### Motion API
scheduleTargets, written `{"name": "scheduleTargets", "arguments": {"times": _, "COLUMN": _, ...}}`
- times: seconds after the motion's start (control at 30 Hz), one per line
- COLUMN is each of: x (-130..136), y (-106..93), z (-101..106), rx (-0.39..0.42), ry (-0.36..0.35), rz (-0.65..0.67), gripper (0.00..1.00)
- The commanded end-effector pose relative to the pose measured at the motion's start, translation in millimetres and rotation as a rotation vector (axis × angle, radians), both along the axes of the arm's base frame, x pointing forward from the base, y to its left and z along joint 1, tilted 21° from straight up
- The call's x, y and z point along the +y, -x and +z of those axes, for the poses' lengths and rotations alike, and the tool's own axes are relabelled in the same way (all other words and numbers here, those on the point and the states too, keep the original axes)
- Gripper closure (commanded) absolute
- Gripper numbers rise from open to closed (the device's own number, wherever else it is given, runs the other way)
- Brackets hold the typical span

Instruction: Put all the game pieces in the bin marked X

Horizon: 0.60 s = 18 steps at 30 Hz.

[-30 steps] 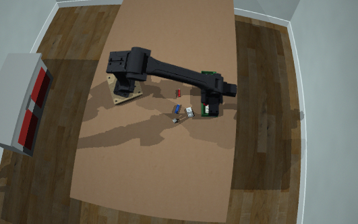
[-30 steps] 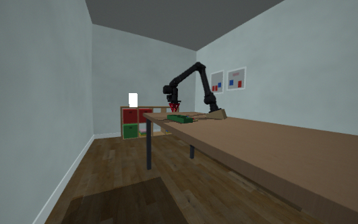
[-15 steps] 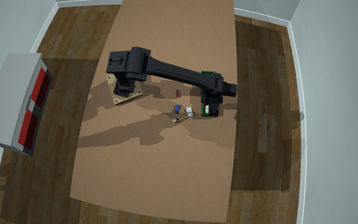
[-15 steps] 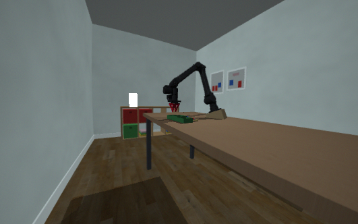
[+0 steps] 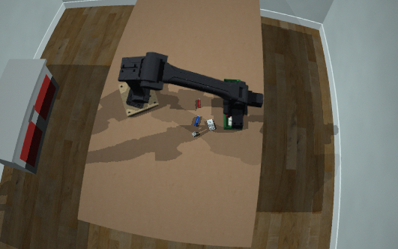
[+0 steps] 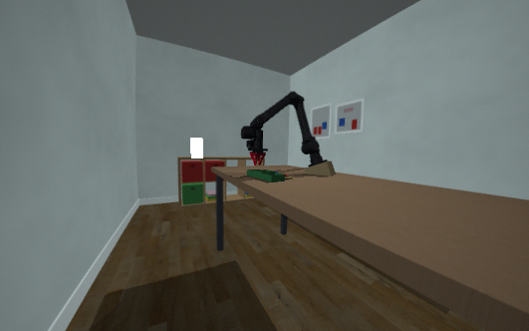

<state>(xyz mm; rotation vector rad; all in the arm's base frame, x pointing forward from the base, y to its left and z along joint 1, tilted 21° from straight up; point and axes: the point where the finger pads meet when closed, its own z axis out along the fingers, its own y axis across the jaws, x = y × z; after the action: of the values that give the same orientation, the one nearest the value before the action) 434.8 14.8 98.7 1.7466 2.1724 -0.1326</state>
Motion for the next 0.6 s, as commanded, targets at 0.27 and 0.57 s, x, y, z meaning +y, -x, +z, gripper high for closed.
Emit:
{"name": "scheduleTargets", "arguments": {"times": 0.27, "x": -20.7, "y": 42.0, "z": 10.3, "rx": 0.047, "ry": 0.058, "rz": 0.251, "gripper": 0.61}}
{"name": "scheduleTargets", "arguments": {"times": 0.57, "x": -44.0, "y": 86.9, "z": 9.6, "rx": 0.056, "ry": 0.07, "rz": 0.292, "gripper": 0.61}}
